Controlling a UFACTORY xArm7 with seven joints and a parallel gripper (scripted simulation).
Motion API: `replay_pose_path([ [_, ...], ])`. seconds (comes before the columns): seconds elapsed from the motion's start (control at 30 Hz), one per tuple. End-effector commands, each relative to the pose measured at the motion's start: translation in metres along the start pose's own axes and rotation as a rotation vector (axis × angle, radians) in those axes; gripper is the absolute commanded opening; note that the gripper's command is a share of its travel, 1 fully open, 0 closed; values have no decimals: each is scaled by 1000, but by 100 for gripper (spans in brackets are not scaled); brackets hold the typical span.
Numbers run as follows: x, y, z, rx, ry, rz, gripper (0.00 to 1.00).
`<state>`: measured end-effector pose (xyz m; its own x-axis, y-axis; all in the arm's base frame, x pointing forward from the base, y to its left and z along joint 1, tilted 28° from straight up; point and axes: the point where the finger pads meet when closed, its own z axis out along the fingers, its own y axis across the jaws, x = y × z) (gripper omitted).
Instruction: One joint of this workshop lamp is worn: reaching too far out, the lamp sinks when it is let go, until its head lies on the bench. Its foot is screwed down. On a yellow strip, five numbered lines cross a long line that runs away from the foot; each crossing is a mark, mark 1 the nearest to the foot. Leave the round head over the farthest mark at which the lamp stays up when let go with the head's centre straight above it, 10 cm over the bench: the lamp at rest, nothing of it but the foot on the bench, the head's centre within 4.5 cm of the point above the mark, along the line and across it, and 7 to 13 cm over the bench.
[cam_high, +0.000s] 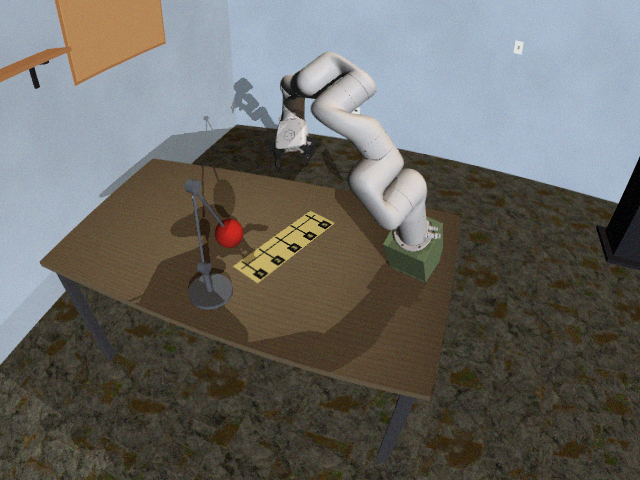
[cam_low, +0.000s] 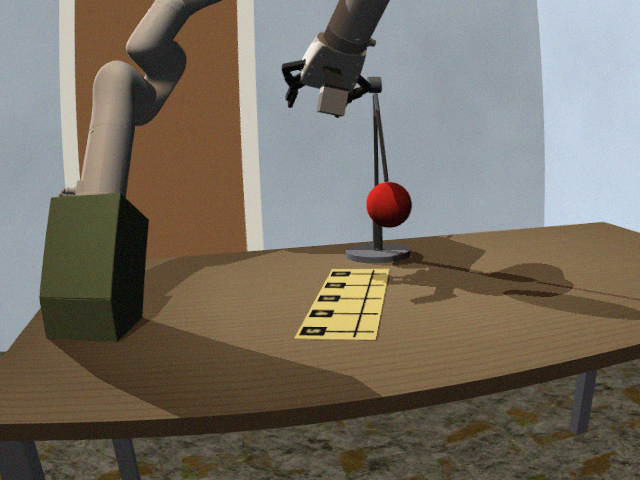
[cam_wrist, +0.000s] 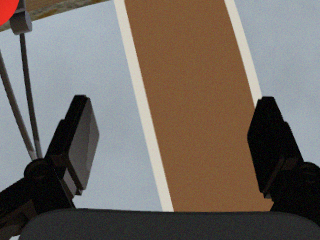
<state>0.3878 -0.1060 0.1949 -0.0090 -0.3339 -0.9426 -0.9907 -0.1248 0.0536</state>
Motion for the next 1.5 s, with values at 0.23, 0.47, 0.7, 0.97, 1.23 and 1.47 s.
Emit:
replay_pose_path([
  [0.23,-27,-18,-58,173,-51,-33,100],
  [0.47,-34,-59,-26,195,-59,-35,100],
  [0.7,-41,-99,5,218,-66,-36,100],
  [0.97,-50,-130,18,250,-80,-39,100],
  [1.23,-62,-172,36,292,-99,-43,100],
  [1.47,-63,-181,43,301,-101,-44,100],
])
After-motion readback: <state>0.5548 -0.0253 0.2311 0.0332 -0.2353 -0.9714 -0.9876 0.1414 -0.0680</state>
